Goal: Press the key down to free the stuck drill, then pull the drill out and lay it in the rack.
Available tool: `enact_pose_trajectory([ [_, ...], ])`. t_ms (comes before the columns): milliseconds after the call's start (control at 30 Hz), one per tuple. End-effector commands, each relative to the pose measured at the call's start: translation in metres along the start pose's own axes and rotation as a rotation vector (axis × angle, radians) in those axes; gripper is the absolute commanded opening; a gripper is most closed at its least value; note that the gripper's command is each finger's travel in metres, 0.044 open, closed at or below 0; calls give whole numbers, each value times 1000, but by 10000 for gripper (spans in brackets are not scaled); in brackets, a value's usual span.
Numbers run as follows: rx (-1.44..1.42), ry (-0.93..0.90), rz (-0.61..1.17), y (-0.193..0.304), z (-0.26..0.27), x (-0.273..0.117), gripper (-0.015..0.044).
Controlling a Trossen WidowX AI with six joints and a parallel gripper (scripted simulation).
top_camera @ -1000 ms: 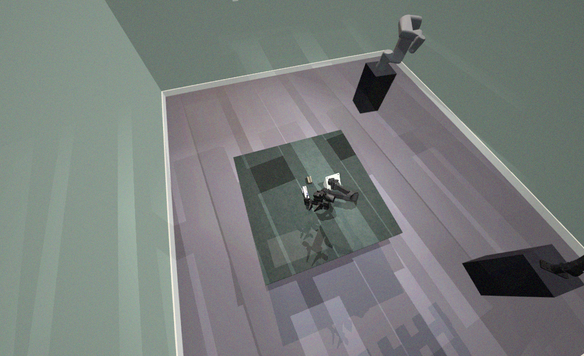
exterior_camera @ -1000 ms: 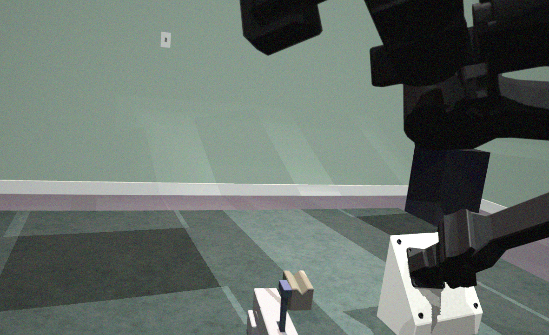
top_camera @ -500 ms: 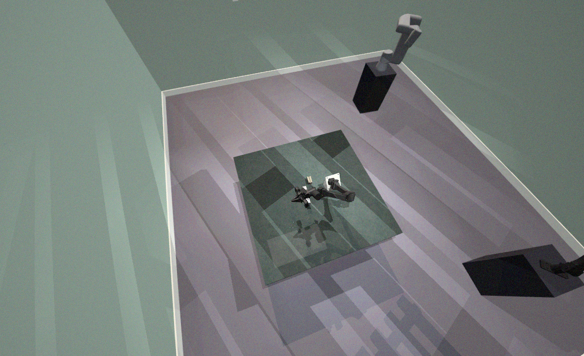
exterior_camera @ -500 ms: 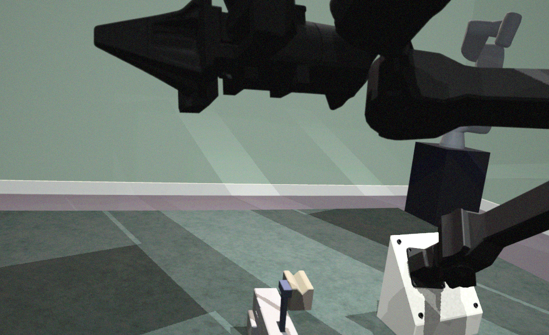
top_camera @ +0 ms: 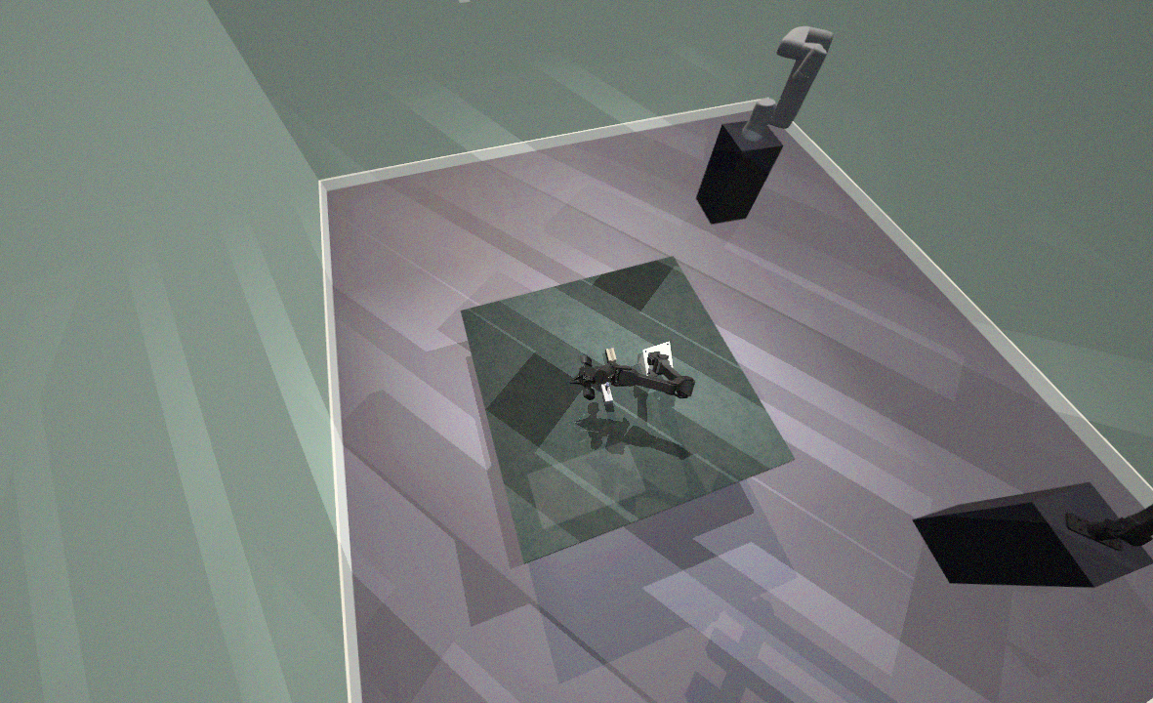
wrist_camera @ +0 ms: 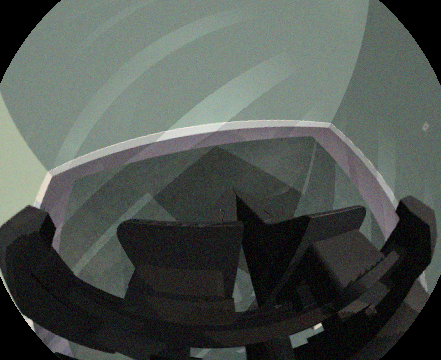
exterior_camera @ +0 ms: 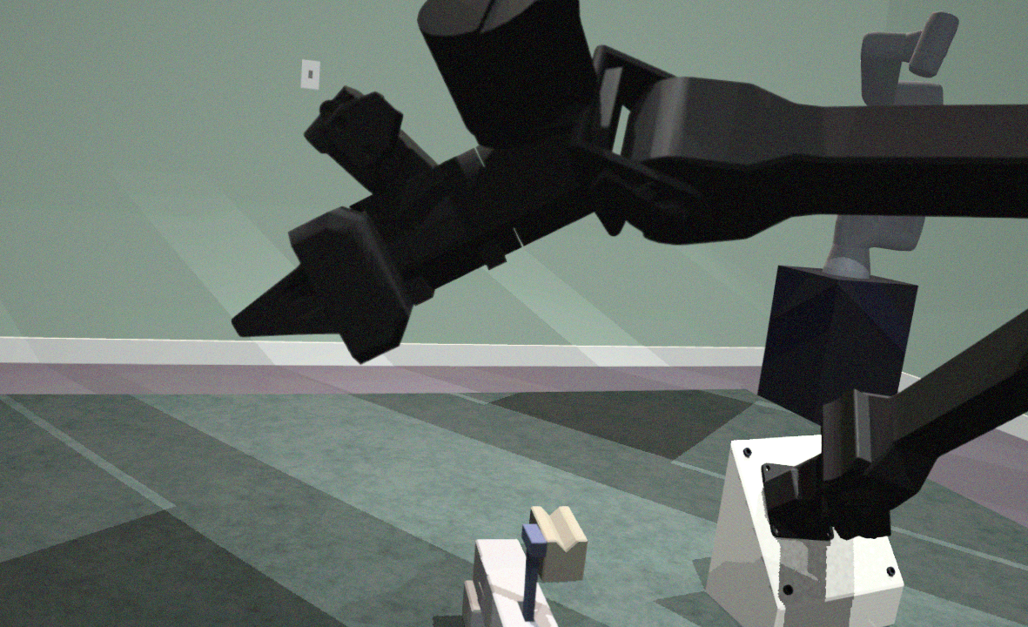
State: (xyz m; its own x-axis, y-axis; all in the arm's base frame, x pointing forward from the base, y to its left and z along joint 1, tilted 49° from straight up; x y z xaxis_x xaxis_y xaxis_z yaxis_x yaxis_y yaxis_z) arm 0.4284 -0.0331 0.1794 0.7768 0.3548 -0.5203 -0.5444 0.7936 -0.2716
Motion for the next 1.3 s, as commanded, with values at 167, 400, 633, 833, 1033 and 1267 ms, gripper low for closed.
enact_pose_trajectory([
  [167, -124, 243, 584, 84, -76, -16, 0],
  [400, -116, 219, 904, 123, -85, -49, 0],
  [633, -97, 184, 1014, 134, -82, -63, 0],
  [833, -97, 184, 1014, 134, -82, -63, 0],
  [1033, -99, 200, 996, 134, -84, -61, 0],
  [1267, -97, 184, 1014, 143, -84, -58, 0],
])
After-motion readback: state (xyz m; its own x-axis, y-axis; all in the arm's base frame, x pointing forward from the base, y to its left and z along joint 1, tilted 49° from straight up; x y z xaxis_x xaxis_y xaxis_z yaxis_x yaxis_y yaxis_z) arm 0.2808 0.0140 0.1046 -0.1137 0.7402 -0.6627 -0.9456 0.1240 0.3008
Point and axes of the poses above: the point midway between the two fingers, 35 mm back from their tips, its own x axis out along the fingers, its own z axis across the jaws, y = z × x, the point moved 2 cm from there along -x, back along the fingers, and after that the axes turned 15 degrees about x, right-handed, at the moved point
